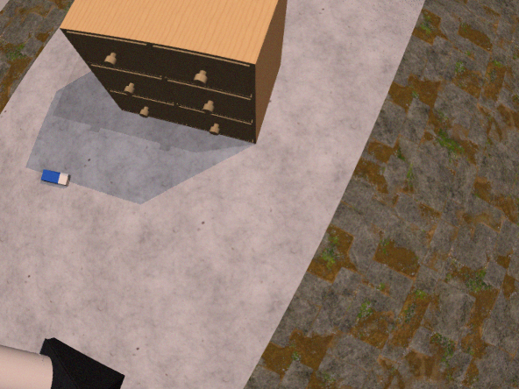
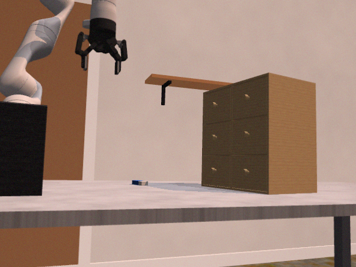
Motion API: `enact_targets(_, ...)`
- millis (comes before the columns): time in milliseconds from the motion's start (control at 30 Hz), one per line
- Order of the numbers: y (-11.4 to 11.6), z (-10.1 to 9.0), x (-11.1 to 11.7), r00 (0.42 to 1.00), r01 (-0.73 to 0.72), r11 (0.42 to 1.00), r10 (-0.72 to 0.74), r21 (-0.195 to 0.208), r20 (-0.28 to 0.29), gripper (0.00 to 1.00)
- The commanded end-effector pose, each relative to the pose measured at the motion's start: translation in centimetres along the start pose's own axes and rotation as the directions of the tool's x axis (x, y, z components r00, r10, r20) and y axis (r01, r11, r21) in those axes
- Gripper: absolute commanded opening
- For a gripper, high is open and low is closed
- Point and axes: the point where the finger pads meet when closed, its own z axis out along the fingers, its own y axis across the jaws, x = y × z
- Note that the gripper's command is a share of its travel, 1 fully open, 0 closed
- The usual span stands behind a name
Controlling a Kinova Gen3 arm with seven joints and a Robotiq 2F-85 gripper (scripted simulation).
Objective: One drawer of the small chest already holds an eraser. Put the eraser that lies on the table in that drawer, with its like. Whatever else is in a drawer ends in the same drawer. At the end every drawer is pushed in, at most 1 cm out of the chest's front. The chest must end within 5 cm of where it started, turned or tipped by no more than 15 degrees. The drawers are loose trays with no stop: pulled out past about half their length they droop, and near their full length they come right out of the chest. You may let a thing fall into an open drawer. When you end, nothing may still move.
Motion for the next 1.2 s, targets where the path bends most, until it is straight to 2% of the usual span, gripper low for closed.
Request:
enact_targets(0, 0.0, 0.0, 0.0, 1.000, 0.000, 1.000, 0.000, -0.001, 0.001, 1.00)
enact_targets(700, 0.4, -0.4, -0.4, 1.000, -0.013, 1.000, 0.013, -0.002, -0.004, 1.00)
enact_targets(867, 1.9, -1.7, -2.6, 0.999, -0.034, 0.999, 0.034, -0.009, -0.001, 1.00)
enact_targets(1033, 4.5, -3.6, -7.0, 0.998, -0.067, 0.998, 0.067, -0.010, 0.007, 1.00)
enact_targets(1100, 4.5, -3.6, -7.0, 0.998, -0.067, 0.998, 0.067, -0.010, 0.007, 1.00)
enact_targets(1167, 5.7, -4.4, -9.2, 0.997, -0.081, 0.997, 0.081, -0.009, 0.010, 1.00)
